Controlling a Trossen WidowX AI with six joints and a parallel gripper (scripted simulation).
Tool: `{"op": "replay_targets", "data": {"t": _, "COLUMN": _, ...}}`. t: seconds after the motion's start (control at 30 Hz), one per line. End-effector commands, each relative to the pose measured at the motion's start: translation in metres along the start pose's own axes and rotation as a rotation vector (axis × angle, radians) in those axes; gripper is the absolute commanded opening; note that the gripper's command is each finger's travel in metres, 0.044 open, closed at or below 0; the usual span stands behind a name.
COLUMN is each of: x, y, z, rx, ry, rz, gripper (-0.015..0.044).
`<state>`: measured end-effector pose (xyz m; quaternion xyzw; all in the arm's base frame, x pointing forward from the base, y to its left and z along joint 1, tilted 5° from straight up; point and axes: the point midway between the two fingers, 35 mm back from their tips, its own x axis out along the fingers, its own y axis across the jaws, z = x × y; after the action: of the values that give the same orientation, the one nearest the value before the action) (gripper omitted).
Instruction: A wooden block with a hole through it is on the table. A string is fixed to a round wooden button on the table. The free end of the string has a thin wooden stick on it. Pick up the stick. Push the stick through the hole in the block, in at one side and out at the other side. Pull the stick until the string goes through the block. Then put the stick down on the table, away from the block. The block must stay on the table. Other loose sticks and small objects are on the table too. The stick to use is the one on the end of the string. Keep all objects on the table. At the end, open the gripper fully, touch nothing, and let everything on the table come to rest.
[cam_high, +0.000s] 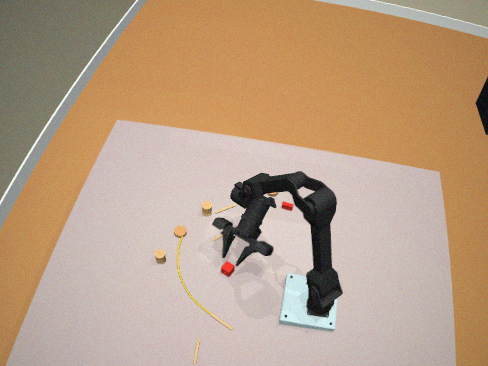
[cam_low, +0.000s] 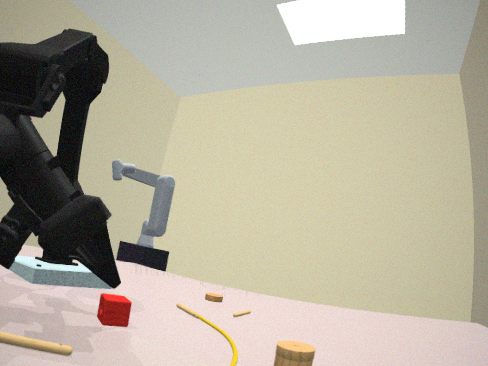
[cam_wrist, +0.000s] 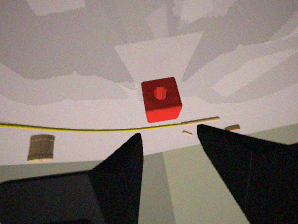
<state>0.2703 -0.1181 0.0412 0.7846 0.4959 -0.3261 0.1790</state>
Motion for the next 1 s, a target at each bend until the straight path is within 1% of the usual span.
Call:
{"op": "replay_targets", "data": {"t": 0.0, "x": -0.03, "y": 0.0, "z": -0.008, "rx": -0.011, "ry": -0.006, "rz": 0.01, "gripper": 0.0237}}
{"op": "replay_targets", "data": {"t": 0.53, "x": -0.03, "y": 0.0, "z": -0.008, "rx": -0.011, "ry": -0.006, "rz": 0.01, "gripper": 0.0237}}
{"op": "replay_targets", "data": {"t": 0.57, "x": -0.029, "y": 0.0, "z": -0.009, "rx": -0.028, "ry": -0.007, "rz": 0.01, "gripper": 0.0263}}
{"op": "replay_targets", "data": {"t": 0.63, "x": -0.025, "y": -0.001, "z": -0.01, "rx": -0.187, "ry": -0.048, "rz": -0.019, "gripper": 0.0315}}
{"op": "replay_targets", "data": {"t": 0.8, "x": -0.01, "y": -0.006, "z": -0.016, "rx": -0.794, "ry": -0.173, "rz": -0.166, "gripper": 0.044}}
{"op": "replay_targets", "data": {"t": 0.97, "x": 0.0, "y": -0.008, "z": -0.02, "rx": -1.387, "ry": -0.241, "rz": -0.367, "gripper": 0.044}}
